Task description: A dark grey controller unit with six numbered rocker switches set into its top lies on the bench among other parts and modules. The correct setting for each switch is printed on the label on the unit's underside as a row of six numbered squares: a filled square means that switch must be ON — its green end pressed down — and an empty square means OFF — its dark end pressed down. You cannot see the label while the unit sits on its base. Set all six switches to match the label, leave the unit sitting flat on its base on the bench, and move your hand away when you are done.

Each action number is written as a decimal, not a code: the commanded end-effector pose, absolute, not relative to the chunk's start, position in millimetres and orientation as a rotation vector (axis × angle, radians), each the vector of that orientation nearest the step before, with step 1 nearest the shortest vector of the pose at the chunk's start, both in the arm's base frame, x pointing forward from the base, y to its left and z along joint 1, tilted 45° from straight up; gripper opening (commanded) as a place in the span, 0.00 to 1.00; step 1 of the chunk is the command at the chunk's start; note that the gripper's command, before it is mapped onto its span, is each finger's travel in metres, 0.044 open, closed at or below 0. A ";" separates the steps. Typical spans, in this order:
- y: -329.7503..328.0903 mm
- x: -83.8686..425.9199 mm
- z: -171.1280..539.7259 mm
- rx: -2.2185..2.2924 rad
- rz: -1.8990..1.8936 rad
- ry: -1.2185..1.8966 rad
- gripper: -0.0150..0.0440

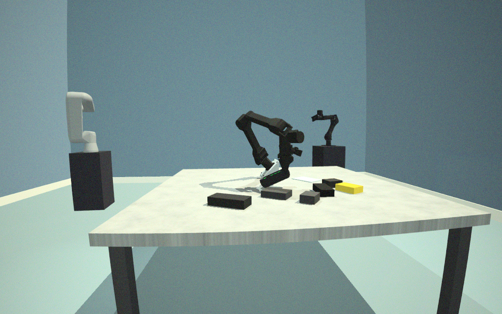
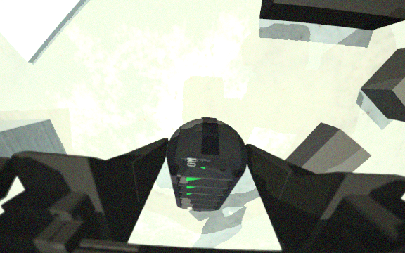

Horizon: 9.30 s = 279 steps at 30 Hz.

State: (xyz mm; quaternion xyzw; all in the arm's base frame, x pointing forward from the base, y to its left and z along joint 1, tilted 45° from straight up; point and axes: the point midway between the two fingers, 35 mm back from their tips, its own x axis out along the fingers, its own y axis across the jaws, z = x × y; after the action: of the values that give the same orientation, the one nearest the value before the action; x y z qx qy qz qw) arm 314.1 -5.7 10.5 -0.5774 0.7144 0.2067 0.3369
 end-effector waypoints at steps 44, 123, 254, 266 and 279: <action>-20.6 312.9 -23.1 -1.509 0.534 1.874 0.83; -2.4 308.6 72.1 -1.498 0.536 1.871 0.64; -6.8 332.3 42.8 -1.566 0.485 1.818 0.73; 7.8 265.3 -10.6 -1.721 0.397 1.637 0.25; 2.4 255.7 -21.3 -1.737 0.388 1.613 0.25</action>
State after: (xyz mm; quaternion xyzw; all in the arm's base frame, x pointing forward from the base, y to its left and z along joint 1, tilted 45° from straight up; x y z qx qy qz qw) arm 257.7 6.5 -18.1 -0.6732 0.6253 0.1505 0.3649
